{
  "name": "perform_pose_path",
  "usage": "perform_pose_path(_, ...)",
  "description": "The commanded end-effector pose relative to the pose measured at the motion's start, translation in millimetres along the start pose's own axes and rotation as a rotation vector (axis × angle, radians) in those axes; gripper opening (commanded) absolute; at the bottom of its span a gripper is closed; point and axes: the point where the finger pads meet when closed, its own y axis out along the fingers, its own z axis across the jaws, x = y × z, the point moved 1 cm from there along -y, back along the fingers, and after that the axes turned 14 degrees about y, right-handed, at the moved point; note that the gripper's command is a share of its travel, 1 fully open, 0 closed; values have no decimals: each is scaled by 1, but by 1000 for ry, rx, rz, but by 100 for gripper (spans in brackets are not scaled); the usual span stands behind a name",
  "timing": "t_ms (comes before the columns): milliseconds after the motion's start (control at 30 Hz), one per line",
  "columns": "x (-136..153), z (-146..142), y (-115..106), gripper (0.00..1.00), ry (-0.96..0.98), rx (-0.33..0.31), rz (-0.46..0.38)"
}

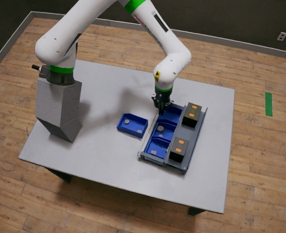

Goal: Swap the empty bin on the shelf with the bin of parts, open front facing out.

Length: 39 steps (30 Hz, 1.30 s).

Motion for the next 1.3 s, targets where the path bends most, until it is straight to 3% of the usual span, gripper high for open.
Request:
perform_pose_path(0, 0, 0, -1, 10, 0, -2, 0)
perform_pose_path(533, -4, 15, -1, 10, 0, -2, 0)
perform_pose_path(1267, -16, 64, -1, 10, 0, -2, 0)
